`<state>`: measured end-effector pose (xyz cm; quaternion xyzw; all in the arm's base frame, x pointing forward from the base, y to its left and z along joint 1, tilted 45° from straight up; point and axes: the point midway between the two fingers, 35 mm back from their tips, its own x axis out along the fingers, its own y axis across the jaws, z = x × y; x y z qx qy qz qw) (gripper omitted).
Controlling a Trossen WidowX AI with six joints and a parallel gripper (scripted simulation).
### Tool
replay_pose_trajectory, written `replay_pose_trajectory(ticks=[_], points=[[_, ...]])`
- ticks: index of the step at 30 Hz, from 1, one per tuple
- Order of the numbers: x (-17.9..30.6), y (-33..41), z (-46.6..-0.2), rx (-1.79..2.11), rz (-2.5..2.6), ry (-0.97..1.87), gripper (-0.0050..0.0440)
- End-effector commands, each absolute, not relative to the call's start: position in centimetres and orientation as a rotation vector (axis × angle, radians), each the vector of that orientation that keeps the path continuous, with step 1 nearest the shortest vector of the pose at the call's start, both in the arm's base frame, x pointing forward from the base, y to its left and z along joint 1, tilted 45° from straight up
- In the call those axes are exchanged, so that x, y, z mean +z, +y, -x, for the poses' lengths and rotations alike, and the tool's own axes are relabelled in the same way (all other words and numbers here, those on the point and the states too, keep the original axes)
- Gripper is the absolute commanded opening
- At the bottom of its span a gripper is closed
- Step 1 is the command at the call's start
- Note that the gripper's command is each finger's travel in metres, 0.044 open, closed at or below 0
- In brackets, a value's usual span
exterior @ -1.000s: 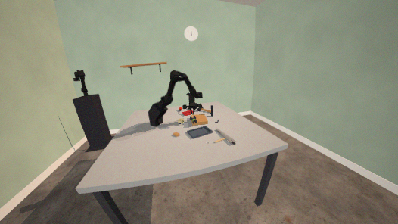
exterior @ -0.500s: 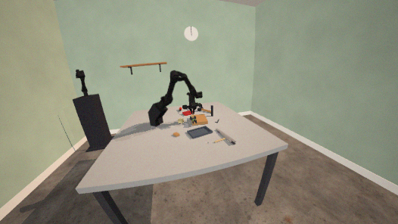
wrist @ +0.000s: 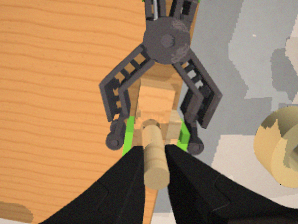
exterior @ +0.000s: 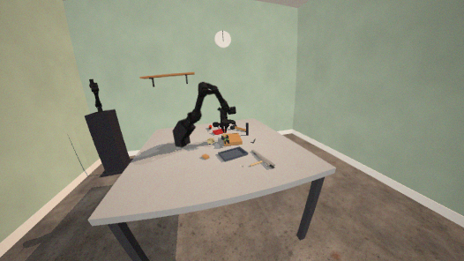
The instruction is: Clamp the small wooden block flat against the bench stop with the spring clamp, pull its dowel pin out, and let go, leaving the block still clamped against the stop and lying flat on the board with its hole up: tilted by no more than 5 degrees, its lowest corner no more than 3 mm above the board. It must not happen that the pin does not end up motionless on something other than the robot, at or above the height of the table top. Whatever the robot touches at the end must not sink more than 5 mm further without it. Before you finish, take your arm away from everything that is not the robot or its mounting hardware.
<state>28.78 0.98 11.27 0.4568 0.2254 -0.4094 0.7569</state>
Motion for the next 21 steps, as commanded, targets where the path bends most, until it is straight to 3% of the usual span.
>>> replay_pose_trajectory(ticks=[1, 21], points=[[11.39, 0.96, -28.74, -0.894, -0.995, 0.487, 0.0], [11.56, 1.06, -28.61, -0.894, -0.995, 0.487, 0.0]])
